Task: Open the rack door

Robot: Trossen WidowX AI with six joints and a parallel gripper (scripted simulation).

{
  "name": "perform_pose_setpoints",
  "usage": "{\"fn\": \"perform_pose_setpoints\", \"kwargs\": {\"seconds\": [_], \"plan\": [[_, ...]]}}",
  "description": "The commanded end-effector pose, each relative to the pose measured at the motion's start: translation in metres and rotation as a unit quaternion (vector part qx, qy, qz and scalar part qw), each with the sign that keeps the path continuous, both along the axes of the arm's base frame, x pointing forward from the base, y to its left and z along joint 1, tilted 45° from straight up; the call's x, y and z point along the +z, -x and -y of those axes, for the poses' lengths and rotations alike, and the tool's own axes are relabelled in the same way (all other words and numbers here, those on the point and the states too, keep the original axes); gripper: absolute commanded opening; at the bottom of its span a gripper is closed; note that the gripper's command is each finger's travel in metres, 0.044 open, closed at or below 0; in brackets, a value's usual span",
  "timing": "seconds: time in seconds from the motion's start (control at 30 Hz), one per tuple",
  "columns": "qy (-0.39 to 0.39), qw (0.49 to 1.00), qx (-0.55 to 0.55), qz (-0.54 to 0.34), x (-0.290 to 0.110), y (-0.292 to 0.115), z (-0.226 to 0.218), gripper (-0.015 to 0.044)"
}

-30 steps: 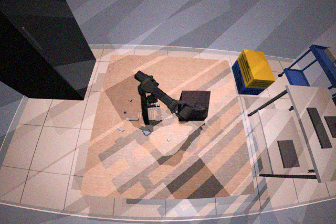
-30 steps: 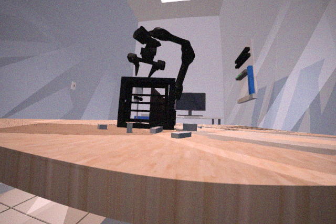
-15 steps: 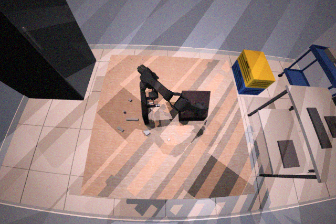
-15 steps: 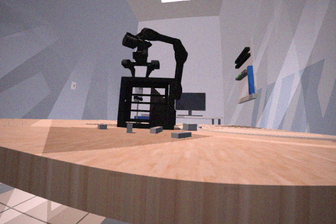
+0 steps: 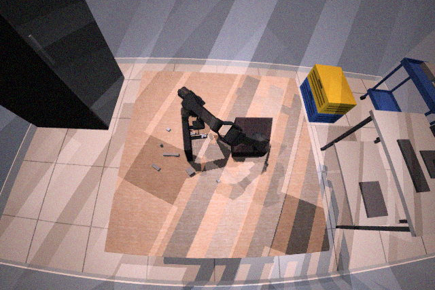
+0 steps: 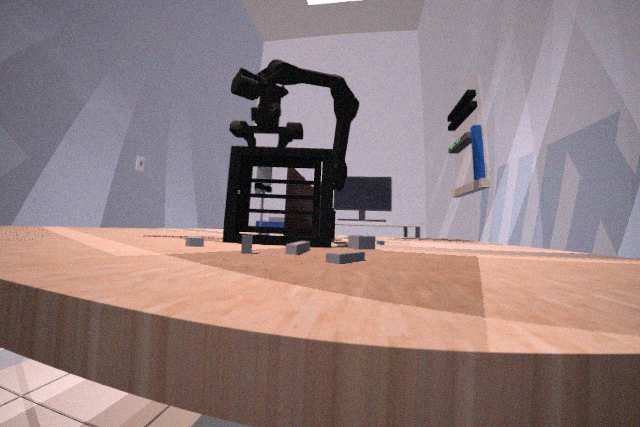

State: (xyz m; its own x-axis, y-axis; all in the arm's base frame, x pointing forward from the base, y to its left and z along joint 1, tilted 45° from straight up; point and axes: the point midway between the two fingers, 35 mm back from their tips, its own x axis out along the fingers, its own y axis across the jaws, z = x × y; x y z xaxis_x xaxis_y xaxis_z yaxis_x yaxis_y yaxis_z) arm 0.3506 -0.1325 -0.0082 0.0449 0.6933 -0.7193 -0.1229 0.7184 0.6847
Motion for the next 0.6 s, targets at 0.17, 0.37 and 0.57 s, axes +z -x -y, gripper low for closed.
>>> {"fn": "perform_pose_setpoints", "kwargs": {"seconds": [0.17, 0.37, 0.57], "plan": [[-0.002, 1.0, -0.002, -0.001, -0.01, -0.001, -0.01, 0.0288], [-0.002, 1.0, -0.002, -0.001, -0.017, -0.002, -0.017, 0.0288], [-0.002, 1.0, -0.002, 0.0, -0.024, -0.002, -0.024, 0.0288]]}}
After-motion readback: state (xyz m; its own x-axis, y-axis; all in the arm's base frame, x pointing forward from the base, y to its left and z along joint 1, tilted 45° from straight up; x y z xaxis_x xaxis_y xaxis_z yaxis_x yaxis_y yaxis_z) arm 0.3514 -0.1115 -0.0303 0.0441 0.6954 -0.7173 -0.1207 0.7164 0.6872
